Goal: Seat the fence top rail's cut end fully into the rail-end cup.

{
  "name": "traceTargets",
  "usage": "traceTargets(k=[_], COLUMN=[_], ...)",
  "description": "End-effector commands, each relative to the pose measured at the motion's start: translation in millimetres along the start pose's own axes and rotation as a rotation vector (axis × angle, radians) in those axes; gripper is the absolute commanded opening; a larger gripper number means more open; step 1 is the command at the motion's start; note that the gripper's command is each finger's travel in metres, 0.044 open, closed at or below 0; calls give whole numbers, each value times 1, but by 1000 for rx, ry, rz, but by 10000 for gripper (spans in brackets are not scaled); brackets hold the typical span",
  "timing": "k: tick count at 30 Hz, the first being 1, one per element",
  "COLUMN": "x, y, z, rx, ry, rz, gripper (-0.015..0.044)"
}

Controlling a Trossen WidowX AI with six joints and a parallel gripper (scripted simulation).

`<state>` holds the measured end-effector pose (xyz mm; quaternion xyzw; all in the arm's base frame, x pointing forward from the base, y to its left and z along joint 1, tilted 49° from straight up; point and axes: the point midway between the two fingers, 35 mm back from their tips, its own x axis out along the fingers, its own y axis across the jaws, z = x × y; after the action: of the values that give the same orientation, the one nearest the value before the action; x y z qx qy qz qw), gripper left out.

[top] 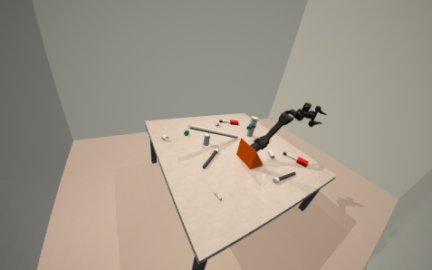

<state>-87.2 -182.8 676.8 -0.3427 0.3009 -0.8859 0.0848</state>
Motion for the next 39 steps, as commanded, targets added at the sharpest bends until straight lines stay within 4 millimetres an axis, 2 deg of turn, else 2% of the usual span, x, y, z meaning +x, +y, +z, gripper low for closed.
traceTargets(k=[1,3,6,10,15,21,27,33,39], x=[0,-3,-14,-43,-85,-157,-238,-323,-411], y=[1,9,36,79,116,154,177,187,186], z=[1,7,28,64,99,139,165,176,170], rx=[2,18,69,155,234,312,319,317,303], ry=[-2,-21,-80,-179,-270,-381,-485,-577,-657], rz=[3,30,120,282,450,677,876,1068,1262], gripper=[426,440,440,440,440,440,440,440,440])
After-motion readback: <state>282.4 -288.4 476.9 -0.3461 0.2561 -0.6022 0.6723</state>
